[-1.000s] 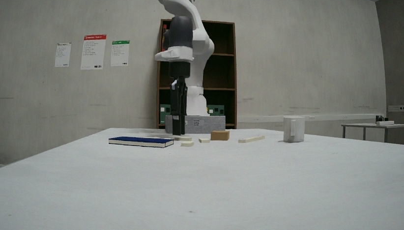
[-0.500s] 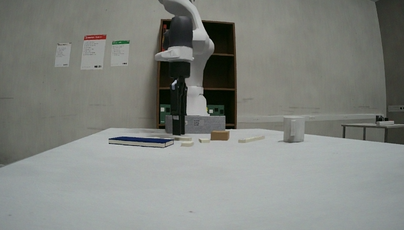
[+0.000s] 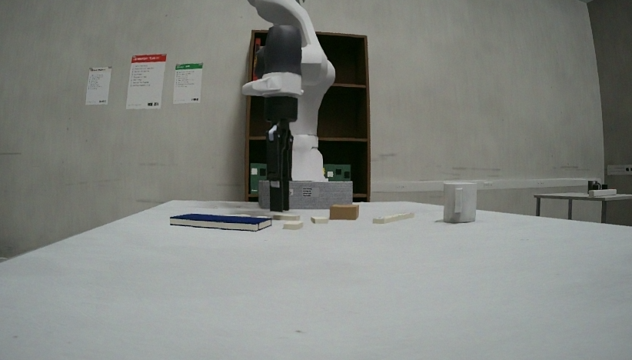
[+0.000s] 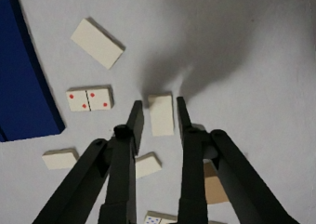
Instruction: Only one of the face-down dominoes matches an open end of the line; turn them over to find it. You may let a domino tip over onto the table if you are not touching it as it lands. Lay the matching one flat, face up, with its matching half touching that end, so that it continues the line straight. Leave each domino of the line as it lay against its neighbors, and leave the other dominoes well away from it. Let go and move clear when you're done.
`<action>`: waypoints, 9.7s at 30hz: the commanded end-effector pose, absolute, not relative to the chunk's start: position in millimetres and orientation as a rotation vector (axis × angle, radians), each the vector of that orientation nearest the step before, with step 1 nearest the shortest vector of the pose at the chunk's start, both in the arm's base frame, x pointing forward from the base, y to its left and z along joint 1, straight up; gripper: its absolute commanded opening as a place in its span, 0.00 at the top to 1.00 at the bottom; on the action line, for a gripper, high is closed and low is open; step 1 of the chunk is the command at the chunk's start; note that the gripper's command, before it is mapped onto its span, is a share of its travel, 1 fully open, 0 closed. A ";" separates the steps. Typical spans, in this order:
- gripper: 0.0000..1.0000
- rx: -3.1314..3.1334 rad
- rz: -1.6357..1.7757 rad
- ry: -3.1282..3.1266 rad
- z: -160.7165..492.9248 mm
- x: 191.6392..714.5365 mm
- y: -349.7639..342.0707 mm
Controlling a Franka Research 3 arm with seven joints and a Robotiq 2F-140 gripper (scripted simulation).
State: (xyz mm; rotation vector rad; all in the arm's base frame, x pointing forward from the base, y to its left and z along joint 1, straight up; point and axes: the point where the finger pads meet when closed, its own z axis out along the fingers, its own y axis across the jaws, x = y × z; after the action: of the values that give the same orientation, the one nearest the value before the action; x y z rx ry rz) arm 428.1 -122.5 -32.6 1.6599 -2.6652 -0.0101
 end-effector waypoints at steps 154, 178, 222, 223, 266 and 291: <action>0.77 1.715 -0.129 -2.769 -21.5 425.7 -126.4; 0.77 1.715 -0.129 -2.769 71.4 426.0 -126.8; 0.77 1.577 1.275 -1.226 64.2 426.4 -77.1; 0.77 1.567 1.290 -1.203 63.6 425.6 -79.4; 0.77 1.560 1.300 -1.176 35.6 425.1 -81.8; 0.77 1.560 1.300 -1.176 -23.8 426.0 -80.9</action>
State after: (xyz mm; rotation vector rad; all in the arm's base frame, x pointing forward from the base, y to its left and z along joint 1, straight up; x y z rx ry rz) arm 427.7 -79.2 -19.0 1.5744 -1.1529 1.2912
